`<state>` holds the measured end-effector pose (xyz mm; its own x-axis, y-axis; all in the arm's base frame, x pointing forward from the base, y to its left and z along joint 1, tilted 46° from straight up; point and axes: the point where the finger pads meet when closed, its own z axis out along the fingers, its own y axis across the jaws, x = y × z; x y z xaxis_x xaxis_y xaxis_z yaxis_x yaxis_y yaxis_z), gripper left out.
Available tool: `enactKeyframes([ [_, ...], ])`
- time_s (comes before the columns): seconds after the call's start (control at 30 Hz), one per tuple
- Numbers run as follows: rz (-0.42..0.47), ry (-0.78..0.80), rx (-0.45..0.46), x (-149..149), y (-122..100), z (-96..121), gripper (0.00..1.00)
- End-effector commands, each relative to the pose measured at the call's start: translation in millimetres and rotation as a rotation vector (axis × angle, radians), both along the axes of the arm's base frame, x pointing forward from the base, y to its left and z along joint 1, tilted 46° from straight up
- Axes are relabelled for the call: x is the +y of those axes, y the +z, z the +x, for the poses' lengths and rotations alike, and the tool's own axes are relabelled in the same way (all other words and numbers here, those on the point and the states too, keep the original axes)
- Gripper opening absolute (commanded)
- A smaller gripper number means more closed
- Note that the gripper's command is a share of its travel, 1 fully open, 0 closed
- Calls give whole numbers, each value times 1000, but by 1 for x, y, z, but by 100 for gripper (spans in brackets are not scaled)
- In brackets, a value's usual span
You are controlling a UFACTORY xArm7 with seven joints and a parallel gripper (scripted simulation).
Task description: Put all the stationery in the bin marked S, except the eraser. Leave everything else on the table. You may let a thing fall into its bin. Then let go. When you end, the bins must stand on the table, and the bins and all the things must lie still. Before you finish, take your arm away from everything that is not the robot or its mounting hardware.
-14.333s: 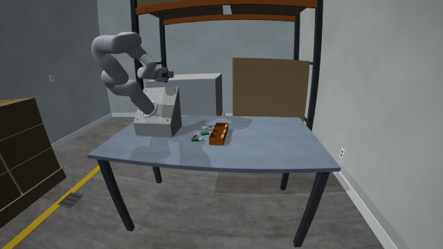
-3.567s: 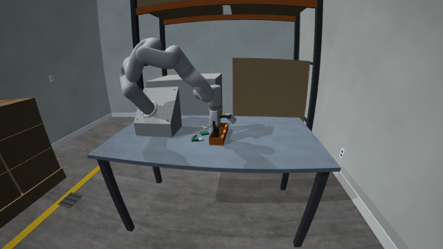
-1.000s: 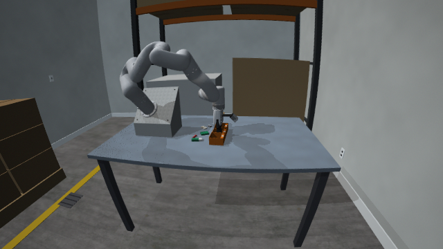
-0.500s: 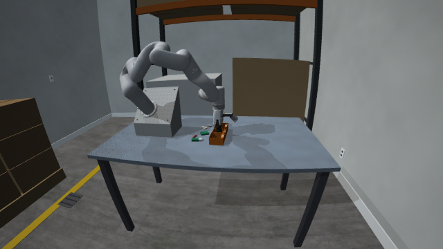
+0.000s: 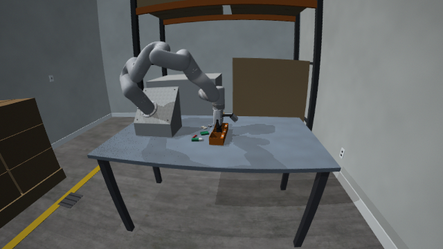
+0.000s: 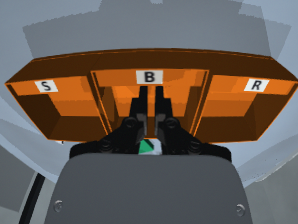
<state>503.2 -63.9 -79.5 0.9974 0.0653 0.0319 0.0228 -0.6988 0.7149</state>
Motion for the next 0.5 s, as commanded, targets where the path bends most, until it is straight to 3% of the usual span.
enactKeyframes([
  [0.0, 2, 3, -2, 2, 1, 1, 7],
  [0.47, 2, 3, -2, 8, 6, 1, 7],
])
